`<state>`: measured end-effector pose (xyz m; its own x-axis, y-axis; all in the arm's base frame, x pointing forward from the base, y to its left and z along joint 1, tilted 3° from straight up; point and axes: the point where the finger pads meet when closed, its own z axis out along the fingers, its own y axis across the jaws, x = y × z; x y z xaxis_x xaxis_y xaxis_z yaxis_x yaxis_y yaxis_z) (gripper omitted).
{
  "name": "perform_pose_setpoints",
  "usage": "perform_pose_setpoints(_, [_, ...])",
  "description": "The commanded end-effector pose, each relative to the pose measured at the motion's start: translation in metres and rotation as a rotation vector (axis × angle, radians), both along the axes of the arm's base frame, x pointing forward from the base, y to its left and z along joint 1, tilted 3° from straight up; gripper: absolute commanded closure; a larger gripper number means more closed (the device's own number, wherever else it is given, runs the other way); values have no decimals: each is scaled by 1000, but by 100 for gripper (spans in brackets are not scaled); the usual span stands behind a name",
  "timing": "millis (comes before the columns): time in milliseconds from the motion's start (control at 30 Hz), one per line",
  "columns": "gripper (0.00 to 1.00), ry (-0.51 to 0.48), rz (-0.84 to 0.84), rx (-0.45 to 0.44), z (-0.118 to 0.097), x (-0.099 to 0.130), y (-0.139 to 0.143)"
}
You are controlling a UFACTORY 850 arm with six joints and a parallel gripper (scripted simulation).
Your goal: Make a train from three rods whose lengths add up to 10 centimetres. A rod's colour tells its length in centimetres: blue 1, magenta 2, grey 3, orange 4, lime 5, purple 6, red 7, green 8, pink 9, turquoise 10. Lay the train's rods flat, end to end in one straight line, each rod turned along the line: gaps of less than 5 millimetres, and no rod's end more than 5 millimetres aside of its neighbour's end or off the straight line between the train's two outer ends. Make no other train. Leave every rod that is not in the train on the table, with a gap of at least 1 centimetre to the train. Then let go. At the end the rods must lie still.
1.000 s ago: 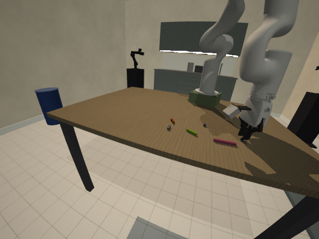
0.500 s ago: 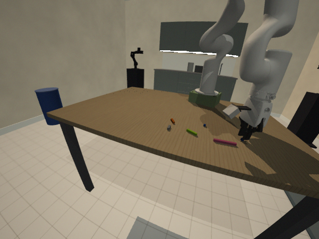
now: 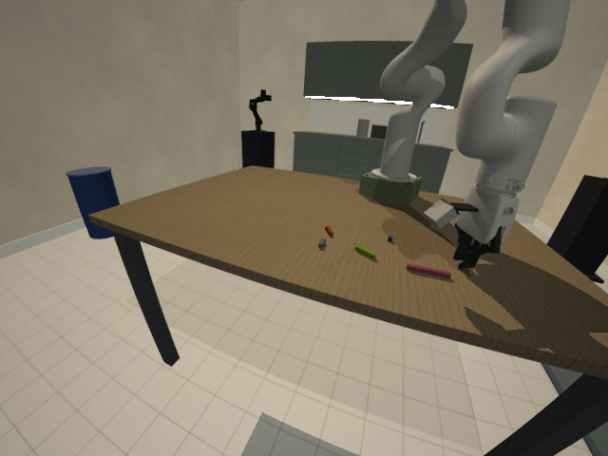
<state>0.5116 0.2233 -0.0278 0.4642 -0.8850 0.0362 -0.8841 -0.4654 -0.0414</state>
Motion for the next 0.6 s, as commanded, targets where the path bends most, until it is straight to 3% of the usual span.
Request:
perform_pose_setpoints(0, [76,-2,0,1,-2,1,0])
perform_pose_setpoints(567, [76,-2,0,1,-11,1,0])
